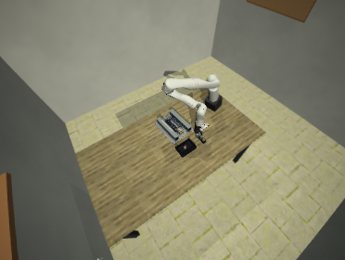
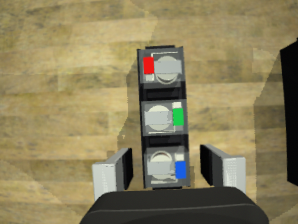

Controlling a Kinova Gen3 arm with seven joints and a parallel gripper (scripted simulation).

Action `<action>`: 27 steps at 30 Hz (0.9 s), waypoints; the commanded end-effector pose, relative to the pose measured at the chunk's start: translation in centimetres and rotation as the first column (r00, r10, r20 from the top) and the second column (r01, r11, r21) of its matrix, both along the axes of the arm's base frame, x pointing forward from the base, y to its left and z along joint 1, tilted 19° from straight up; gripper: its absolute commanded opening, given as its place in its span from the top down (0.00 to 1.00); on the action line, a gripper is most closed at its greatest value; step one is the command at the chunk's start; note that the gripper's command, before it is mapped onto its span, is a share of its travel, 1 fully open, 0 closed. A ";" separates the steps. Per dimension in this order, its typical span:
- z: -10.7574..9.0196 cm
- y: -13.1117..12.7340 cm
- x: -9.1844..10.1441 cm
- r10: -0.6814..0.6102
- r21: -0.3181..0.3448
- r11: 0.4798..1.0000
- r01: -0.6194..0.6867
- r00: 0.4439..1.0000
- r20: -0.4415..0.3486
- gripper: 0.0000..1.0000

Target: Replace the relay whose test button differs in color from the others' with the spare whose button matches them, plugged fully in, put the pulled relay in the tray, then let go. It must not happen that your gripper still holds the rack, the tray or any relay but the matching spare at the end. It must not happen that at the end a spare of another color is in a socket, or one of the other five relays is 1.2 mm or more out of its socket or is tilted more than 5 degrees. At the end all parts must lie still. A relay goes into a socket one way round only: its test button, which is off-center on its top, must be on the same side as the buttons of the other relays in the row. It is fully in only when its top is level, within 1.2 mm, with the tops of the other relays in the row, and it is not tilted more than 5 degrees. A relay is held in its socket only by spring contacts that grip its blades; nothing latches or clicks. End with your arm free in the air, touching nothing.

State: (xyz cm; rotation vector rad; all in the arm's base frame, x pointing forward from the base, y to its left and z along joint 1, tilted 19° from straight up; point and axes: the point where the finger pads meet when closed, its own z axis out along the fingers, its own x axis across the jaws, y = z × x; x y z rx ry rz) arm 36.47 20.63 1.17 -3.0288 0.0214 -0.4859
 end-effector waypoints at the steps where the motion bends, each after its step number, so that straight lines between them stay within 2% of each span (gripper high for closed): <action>1: -0.1 0.1 -0.1 0.002 0.001 1.000 -0.002 1.000 -0.002 0.00; 27: 0.2 0.1 -0.2 0.002 0.001 1.000 -0.002 1.000 -0.002 0.00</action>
